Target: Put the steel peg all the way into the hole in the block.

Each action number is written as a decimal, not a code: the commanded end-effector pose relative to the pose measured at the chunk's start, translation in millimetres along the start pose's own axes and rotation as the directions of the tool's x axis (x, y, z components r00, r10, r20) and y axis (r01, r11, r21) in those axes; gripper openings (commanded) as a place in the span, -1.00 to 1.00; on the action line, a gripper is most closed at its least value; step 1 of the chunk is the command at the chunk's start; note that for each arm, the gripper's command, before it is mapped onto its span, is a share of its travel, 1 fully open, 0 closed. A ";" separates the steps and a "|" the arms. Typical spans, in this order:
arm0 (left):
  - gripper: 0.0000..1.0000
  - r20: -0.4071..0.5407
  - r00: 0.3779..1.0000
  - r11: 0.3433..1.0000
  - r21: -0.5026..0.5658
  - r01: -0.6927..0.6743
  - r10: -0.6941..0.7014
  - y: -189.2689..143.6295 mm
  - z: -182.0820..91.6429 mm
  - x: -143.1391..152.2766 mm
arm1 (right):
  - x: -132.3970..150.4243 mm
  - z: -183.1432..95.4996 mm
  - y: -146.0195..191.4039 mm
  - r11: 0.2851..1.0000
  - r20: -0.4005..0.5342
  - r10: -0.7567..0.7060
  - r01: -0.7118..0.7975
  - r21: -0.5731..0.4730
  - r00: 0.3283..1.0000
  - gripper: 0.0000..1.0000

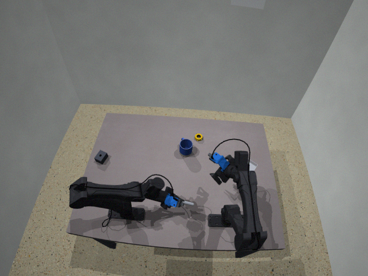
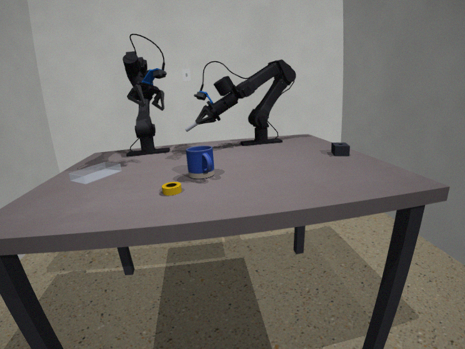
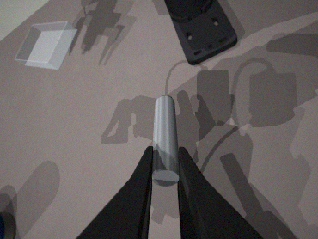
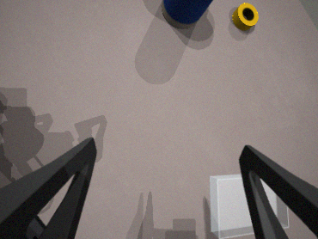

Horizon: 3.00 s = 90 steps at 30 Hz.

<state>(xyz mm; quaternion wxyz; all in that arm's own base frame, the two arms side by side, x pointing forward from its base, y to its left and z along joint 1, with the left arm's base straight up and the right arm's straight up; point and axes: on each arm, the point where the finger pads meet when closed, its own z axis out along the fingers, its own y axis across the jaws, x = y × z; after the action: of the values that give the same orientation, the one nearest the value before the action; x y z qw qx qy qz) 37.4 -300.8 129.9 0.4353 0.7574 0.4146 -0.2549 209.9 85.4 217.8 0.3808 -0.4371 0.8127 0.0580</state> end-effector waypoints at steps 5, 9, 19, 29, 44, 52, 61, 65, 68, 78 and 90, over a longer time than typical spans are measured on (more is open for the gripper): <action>-1.00 0.022 1.000 1.000 -0.005 -0.005 0.006 2.5 -1.2 -7.2 | -86.1 -5.5 -130.1 0.883 0.298 0.206 -0.309 0.354 0.932 1.00; -1.00 0.022 1.000 1.000 -0.005 -0.005 0.006 2.5 -1.2 -7.2 | -110.4 -33.6 -181.5 0.792 0.451 0.252 -0.450 0.412 0.856 1.00; -1.00 0.022 1.000 1.000 -0.005 -0.005 0.006 2.5 -1.2 -7.2 | -125.3 -67.0 -230.4 0.603 0.703 0.247 -0.674 0.427 0.666 1.00; -1.00 0.008 1.000 1.000 -0.003 0.020 -0.020 8.4 -0.3 -7.5 | -126.9 -71.6 -226.3 0.611 0.703 0.239 -0.666 0.427 0.670 1.00; -1.00 -0.183 0.513 0.527 -0.508 0.681 -0.839 174.5 -60.9 109.3 | -126.9 -71.6 -226.3 0.611 0.703 0.239 -0.666 0.427 0.670 1.00; -1.00 0.011 0.110 0.071 -0.699 0.712 -0.994 224.2 -125.4 170.0 | -126.9 -71.6 -226.3 0.611 0.703 0.239 -0.666 0.427 0.670 1.00; -1.00 0.394 -0.340 -0.516 -0.724 0.458 -0.854 243.3 -232.6 250.6 | -126.9 -71.6 -226.3 0.611 0.703 0.239 -0.666 0.427 0.670 1.00; -1.00 0.564 -0.467 -0.717 -0.643 0.270 -0.681 236.2 -284.6 281.1 | -126.9 -71.6 -226.3 0.611 0.703 0.239 -0.666 0.427 0.670 1.00; -1.00 0.616 -0.472 -0.762 -0.606 0.228 -0.631 242.0 -302.6 284.3 | -126.9 -71.6 -226.3 0.611 0.703 0.239 -0.666 0.427 0.670 1.00; -1.00 0.863 -0.505 -0.923 -0.180 -0.340 0.018 164.3 -428.1 340.6 | -126.9 -71.6 -226.3 0.611 0.703 0.239 -0.666 0.427 0.670 1.00; -1.00 0.879 -0.388 -0.863 0.049 -0.503 0.276 132.3 -480.5 349.9 | -126.9 -71.6 -226.3 0.611 0.703 0.239 -0.666 0.427 0.670 1.00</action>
<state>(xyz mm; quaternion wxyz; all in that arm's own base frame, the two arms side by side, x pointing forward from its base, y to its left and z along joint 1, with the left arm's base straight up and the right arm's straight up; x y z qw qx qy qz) 351.1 233.1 155.2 -0.0401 0.7011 -0.7118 0.0088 383.0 -2.8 398.5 0.6954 -0.0013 0.7186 -0.0052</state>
